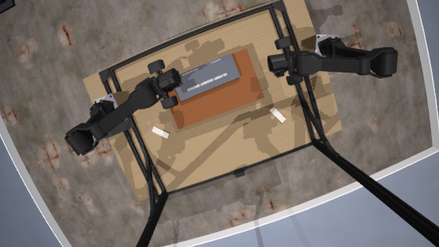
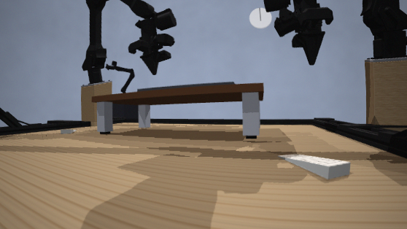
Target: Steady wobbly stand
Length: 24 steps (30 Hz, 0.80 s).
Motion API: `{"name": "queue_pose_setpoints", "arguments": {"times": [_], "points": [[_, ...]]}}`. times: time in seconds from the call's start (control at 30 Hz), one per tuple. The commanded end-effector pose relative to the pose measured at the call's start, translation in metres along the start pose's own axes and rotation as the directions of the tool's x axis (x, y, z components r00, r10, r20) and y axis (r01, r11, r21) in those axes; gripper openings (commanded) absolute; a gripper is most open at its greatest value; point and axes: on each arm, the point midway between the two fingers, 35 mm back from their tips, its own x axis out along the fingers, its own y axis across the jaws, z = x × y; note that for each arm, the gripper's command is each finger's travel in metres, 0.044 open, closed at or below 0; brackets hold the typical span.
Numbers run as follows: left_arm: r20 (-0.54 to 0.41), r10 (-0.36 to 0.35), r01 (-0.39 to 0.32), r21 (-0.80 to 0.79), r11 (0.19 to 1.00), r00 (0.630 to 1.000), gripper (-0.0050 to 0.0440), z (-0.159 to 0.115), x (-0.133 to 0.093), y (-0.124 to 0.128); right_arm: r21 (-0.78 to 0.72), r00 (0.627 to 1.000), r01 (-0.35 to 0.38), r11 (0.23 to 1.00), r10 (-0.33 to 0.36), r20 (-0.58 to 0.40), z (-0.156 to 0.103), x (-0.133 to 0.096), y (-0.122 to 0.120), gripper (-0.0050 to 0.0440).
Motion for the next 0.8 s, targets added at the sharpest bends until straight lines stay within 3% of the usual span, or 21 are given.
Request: {"name": "queue_pose_setpoints", "arguments": {"times": [0.0, 0.13, 0.37, 0.53, 0.7, 0.77], "points": [[0.181, 0.027, -0.033, 0.031, 0.999, 0.983, 0.0, 0.049, -0.026, 0.001, 0.0, 1.0, 0.0, 1.0, 0.0, 0.0, 0.0, 0.0, 0.0, 0.0], [0.371, 0.048, -0.073, 0.054, 0.996, 0.927, 0.0, 0.096, -0.063, 0.0, 0.0, 1.0, 0.0, 1.0, 0.0, 0.0, 0.0, 0.0, 0.0, 0.0], [0.396, 0.047, -0.077, 0.06, 0.995, 0.917, 0.0, 0.1, -0.07, -0.002, 0.0, 1.0, 0.0, 1.0, 0.0, 0.0, 0.0, 0.0, 0.0, 0.0], [0.586, 0.058, -0.123, 0.073, 0.99, 0.808, 0.0, 0.145, -0.123, -0.007, 0.0, 1.0, 0.0, 1.0, 0.0, 0.0, 0.0, 0.0, 0.0, 0.0], [0.749, 0.057, -0.168, 0.073, 0.983, 0.661, 0.0, 0.18, -0.184, -0.015, 0.0, 1.0, 0.0, 1.0, 0.0, 0.0, 0.0, 0.0, 0.0, 0.0], [0.749, 0.057, -0.168, 0.073, 0.983, 0.661, 0.0, 0.18, -0.184, -0.015, 0.0, 1.0, 0.0, 1.0, 0.0, 0.0, 0.0, 0.0, 0.0, 0.0]]}}
